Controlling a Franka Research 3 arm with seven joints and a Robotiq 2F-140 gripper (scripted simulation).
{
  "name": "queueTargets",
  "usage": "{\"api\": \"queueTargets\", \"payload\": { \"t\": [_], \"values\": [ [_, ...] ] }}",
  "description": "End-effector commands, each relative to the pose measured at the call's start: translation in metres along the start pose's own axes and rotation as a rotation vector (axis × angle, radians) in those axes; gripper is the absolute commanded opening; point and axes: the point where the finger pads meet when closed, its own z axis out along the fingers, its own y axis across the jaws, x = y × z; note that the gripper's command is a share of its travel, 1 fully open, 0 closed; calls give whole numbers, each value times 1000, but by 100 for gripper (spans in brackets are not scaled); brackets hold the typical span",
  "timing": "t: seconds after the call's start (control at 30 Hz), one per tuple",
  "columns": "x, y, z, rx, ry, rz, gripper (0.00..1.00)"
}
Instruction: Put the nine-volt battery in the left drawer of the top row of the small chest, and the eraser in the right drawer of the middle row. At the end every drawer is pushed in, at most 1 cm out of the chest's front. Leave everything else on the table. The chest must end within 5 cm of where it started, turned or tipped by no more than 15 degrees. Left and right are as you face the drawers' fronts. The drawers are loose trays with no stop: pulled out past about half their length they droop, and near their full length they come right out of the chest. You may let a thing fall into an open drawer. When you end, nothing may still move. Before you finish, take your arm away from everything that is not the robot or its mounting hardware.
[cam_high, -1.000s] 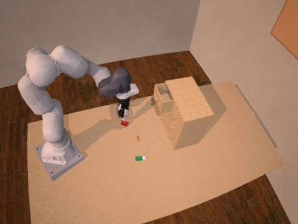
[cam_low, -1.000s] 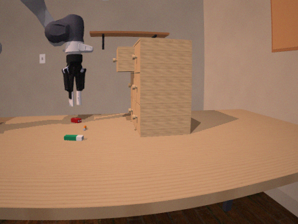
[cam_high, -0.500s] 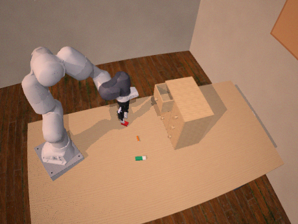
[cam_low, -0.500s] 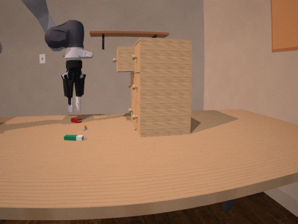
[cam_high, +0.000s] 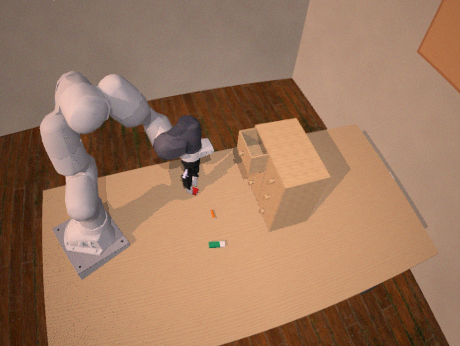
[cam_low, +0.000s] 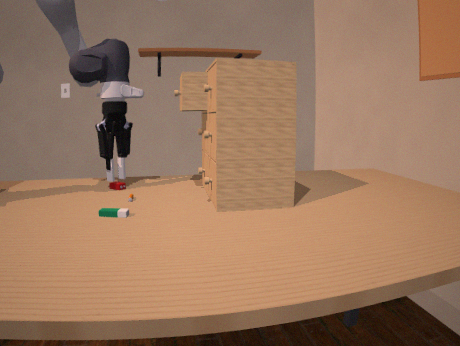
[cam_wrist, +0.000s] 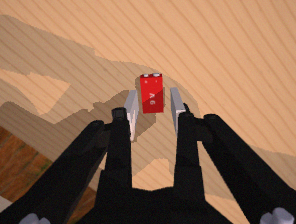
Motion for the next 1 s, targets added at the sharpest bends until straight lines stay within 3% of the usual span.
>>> {"api": "queueTargets", "payload": {
  "t": [0.0, 0.97],
  "values": [
    [2, -2, 1, 7, 8, 8, 26],
    [2, -2, 5, 7, 8, 8, 26]
  ]
}}
